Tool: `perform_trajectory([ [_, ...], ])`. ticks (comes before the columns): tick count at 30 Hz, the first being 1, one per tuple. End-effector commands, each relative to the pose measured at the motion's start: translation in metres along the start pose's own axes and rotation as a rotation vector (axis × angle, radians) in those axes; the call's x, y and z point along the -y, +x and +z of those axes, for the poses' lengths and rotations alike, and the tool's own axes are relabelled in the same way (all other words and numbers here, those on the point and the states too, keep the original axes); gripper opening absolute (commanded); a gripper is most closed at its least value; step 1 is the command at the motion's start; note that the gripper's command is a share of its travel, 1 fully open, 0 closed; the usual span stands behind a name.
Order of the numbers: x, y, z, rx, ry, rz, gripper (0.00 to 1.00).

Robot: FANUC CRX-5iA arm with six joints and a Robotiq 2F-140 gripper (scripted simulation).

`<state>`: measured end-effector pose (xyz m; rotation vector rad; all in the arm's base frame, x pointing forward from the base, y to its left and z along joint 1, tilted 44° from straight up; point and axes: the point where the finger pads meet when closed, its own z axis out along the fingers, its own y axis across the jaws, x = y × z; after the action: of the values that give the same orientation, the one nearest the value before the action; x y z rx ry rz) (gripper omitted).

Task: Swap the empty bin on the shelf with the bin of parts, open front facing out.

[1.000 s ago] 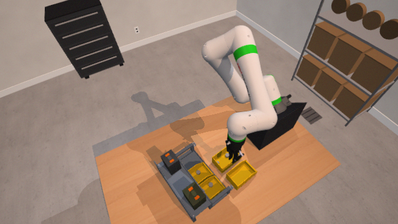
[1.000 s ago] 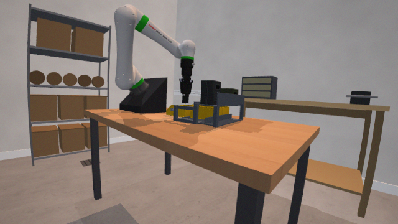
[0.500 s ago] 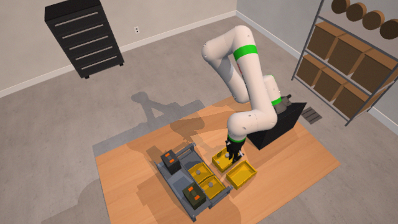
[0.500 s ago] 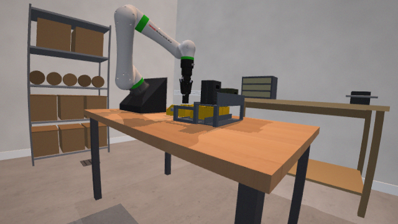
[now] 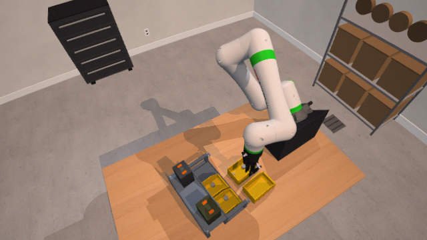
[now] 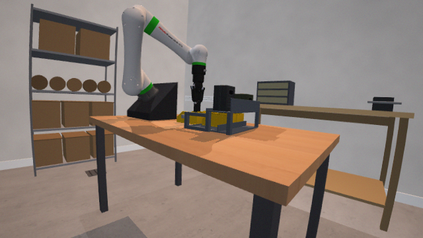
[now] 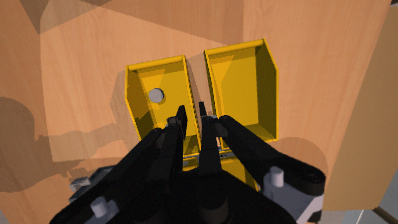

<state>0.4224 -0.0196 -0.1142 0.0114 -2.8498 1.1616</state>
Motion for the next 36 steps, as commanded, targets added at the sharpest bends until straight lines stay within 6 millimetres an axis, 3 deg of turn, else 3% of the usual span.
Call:
perform_trajectory([
  [1,0.000,-0.001,0.002,0.002,-0.001,0.000,0.24],
  [17,0.000,-0.001,0.023,0.002,-0.001,0.000,0.24],
  [36,0.000,-0.001,0.028,0.002,-0.001,0.000,0.24],
])
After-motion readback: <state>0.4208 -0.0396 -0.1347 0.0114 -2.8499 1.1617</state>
